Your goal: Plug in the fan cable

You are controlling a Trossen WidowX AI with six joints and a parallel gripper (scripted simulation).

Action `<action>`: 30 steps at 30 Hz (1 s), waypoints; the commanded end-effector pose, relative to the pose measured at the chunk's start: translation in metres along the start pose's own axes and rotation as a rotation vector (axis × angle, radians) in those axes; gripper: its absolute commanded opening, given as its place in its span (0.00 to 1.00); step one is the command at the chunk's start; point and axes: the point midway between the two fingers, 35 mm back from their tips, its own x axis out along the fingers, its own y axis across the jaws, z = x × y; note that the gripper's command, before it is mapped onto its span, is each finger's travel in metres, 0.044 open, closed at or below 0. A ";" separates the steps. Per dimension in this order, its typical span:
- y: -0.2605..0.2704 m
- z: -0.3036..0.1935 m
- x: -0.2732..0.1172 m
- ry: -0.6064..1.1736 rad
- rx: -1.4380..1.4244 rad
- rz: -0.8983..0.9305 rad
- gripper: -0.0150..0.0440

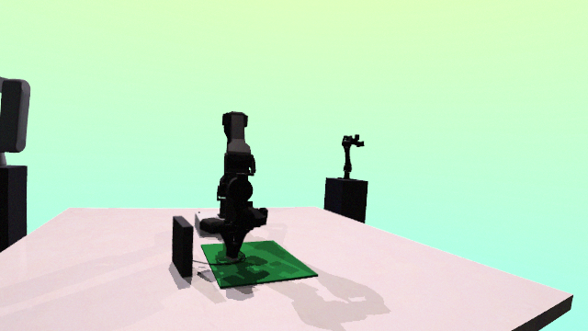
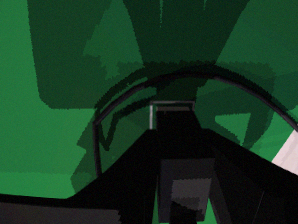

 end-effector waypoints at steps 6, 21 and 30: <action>0.000 0.000 0.000 -0.001 0.000 0.000 0.69; -0.004 0.024 -0.059 -0.004 0.003 0.002 0.69; -0.005 0.108 -0.060 -0.011 0.003 0.002 0.69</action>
